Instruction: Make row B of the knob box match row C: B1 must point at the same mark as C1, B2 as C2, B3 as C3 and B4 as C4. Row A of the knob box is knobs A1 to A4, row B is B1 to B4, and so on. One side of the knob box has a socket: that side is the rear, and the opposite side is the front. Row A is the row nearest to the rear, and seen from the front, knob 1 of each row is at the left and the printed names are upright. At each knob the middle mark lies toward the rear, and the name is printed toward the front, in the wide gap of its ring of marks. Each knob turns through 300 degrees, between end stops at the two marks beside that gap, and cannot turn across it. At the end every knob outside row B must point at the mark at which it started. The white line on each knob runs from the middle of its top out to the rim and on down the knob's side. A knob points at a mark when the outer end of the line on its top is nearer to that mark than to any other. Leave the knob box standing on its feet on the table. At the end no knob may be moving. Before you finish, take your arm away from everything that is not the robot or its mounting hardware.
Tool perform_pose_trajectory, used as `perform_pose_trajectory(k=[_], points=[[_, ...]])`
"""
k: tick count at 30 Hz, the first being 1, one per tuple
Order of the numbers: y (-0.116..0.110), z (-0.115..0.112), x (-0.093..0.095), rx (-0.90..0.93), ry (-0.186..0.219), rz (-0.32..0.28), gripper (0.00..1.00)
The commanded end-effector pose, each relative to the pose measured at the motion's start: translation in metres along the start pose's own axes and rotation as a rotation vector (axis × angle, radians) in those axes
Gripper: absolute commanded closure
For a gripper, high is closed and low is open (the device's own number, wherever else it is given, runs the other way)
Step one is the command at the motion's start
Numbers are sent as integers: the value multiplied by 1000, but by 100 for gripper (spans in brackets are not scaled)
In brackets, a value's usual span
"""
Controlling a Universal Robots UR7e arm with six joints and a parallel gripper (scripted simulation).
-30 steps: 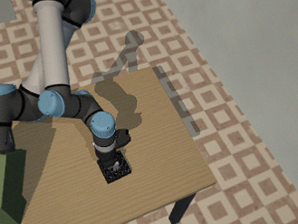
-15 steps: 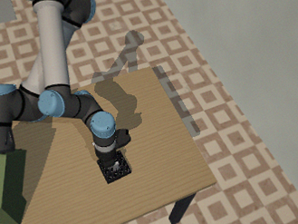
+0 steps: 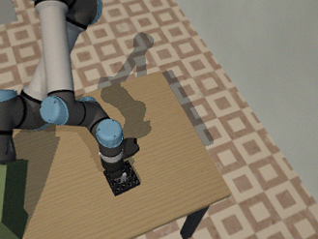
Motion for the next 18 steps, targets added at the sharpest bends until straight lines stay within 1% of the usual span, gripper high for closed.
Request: perform_pose_trajectory(k=[1,6,8,18], points=[[-4,1,0,0,-1,1,0],[-12,3,0,0,-1,1,0],[-12,3,0,0,-1,1,0],[-33,7,0,0,-1,1,0]])
Point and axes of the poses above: the point where the finger pads meet when closed, its own x axis out along the fingers, its own z axis across the jaws, y = z × x, the point moved 4 cm from there along -x, back along the fingers, and after that the axes turned 9 degrees about x, right-handed, at the moved point
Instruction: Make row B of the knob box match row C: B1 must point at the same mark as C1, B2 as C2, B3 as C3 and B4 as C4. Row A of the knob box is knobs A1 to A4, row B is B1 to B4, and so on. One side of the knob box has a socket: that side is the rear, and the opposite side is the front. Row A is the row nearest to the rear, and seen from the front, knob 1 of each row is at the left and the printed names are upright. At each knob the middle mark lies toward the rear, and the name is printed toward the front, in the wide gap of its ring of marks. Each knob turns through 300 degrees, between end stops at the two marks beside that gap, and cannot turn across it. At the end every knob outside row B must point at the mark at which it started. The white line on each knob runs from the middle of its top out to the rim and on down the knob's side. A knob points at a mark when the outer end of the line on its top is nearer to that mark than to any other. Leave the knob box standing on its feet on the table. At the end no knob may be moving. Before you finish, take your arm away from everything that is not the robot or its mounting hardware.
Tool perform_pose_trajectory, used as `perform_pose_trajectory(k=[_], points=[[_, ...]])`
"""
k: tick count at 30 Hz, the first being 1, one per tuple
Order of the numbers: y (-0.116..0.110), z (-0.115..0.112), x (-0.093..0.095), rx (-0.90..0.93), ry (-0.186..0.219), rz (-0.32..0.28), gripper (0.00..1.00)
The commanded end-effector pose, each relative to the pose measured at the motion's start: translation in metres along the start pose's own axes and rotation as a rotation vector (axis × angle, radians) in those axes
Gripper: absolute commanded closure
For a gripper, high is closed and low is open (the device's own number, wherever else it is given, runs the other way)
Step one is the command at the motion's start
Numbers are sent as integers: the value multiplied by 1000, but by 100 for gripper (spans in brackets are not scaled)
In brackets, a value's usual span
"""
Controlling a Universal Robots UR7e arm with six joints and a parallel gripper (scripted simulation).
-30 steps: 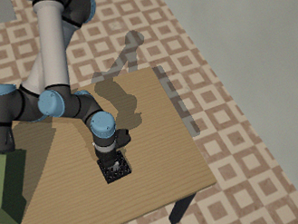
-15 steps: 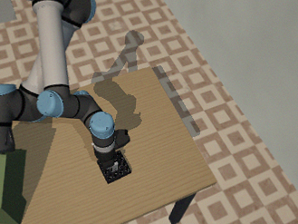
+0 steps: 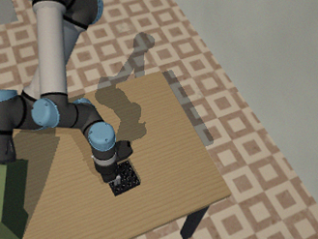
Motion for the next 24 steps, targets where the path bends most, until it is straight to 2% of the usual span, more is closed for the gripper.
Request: perform_pose_trajectory(k=[1,13,24], points=[[-11,3,-1,0,-1,1,0],[-25,6,-1,0,-1,1,0],[-27,6,-1,0,-1,1,0]])
Point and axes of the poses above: the point where the finger pads meet when closed, its own x axis out along the fingers, its own z axis across the jaws, y = z × x, the point moved 4 cm from there along -x, back along the fingers, and after that the axes turned 9 degrees about x, right-handed, at the moved point
